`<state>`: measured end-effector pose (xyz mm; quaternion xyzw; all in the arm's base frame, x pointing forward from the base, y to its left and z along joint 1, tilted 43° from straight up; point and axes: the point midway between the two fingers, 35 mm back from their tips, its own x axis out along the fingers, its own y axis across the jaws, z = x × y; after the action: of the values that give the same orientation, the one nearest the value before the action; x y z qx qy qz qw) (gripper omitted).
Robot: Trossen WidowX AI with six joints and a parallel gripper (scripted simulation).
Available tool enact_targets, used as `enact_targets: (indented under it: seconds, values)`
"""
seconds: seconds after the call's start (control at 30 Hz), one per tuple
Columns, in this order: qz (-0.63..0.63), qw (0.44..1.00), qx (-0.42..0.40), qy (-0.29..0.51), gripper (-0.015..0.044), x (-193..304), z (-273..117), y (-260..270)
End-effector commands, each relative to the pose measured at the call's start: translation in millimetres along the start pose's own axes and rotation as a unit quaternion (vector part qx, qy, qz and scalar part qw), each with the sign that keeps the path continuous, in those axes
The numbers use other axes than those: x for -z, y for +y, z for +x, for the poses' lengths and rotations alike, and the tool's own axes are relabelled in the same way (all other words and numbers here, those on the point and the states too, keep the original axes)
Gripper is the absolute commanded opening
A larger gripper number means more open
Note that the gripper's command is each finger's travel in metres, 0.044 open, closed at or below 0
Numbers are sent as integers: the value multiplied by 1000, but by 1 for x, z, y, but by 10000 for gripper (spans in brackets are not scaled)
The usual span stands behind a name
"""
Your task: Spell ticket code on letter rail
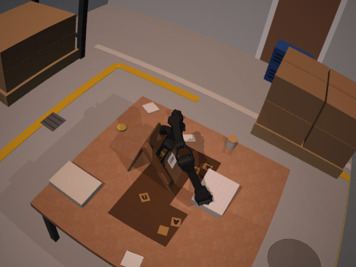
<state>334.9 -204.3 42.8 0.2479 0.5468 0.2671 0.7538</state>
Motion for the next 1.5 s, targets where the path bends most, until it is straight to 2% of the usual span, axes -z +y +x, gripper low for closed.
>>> enact_targets:
  seconds: [0.0, 0.43, 0.5, 0.7, 0.83, 1.0, 1.13, 1.2, 1.47]
  values:
    - [-1, 1000, 2, -1, 0, 3, -5, -1]
    - [-1, 1000, 2, 0, 0, 11, -14, -1]
    - [-23, 1000, -2, -12, 53, 13, -18, 1]
    - [-238, 964, 13, -118, 210, 45, -57, 20]
    - [-376, 906, 61, -184, 315, 67, -81, 36]
    - [-527, 799, 162, -241, 440, 94, -105, 57]
    - [-614, 703, 253, -255, 440, 112, -119, 72]
    - [-631, 679, 274, -254, 440, 116, -121, 76]
    - [-633, 676, 277, -254, 440, 117, -121, 76]
